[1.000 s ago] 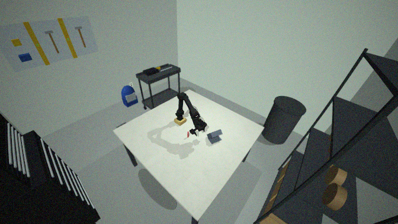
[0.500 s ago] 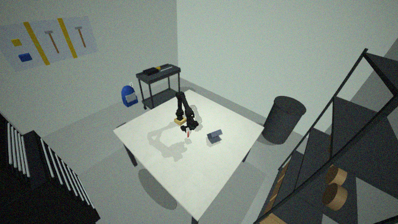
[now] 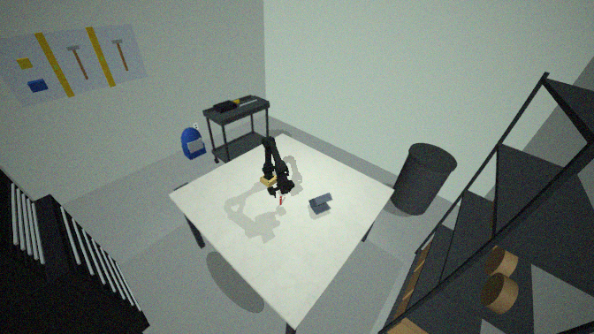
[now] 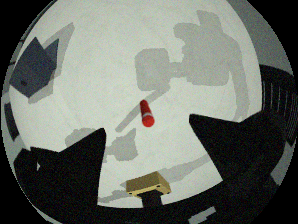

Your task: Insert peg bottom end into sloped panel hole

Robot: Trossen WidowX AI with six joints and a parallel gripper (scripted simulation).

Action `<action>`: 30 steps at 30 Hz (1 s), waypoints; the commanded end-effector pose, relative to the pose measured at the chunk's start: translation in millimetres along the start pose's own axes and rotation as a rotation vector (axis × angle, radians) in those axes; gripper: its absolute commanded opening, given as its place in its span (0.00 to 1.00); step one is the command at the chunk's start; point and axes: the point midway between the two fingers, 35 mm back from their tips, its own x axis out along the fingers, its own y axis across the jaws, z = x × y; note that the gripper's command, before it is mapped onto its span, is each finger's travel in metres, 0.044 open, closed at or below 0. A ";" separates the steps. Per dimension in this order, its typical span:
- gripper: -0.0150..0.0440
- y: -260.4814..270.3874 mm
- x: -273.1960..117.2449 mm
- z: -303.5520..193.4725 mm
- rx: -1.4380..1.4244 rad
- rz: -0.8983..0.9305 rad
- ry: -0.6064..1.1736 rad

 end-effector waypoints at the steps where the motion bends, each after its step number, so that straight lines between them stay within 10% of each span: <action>1: 1.00 -1.0 8.9 -1.2 -0.004 -0.004 0.009; 30: 1.00 -1.9 55.6 -2.8 -0.004 -0.004 0.009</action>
